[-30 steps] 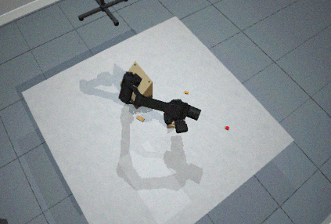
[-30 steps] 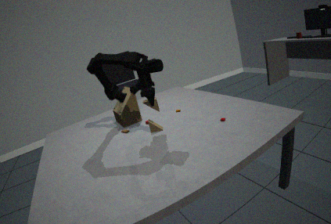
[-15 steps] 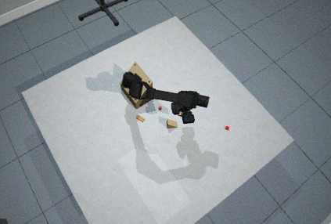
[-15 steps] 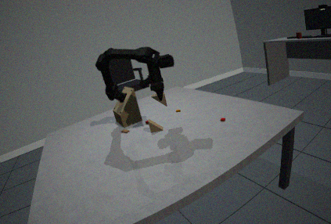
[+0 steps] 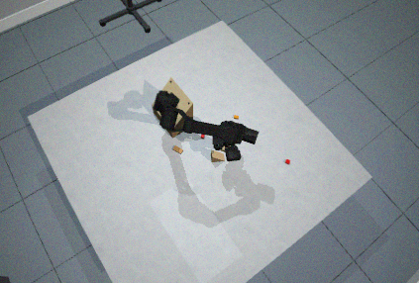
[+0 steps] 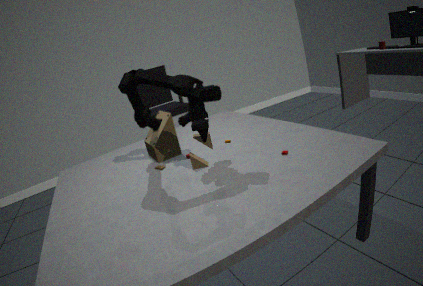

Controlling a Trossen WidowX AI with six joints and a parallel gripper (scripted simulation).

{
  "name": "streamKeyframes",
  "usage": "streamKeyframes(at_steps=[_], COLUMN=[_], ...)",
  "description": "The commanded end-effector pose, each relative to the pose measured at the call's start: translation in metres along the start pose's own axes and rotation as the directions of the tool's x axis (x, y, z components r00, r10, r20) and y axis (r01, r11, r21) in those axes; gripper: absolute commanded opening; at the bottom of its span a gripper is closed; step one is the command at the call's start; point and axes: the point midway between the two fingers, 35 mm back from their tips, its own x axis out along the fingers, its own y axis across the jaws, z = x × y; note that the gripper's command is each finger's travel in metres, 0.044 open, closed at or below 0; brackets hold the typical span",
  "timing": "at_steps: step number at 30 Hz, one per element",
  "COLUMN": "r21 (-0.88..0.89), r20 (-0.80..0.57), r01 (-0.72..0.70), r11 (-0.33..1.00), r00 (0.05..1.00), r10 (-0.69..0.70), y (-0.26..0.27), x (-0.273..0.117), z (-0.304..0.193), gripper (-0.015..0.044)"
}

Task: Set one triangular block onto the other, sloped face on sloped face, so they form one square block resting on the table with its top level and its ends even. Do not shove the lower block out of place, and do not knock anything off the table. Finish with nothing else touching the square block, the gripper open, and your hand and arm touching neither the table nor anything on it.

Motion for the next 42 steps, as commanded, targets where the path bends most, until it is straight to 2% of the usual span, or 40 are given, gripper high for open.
streamKeyframes(at_steps=[1, 13, 42], r21=[0.003, 0.003, 0.002], r20=[-0.004, -0.001, -0.009], r01=[-0.009, -0.01, -0.016], r11=[1.0, 1.0, 1.0], r00=[1.0, 1.0, 1.0], r10=[0.009, 0.01, 0.016], y=[0.001, 0.001, 0.001], x=[0.013, 0.047, 0.046], z=[0.009, 0.023, 0.022], gripper=[0.0, 0.0, 0.0])
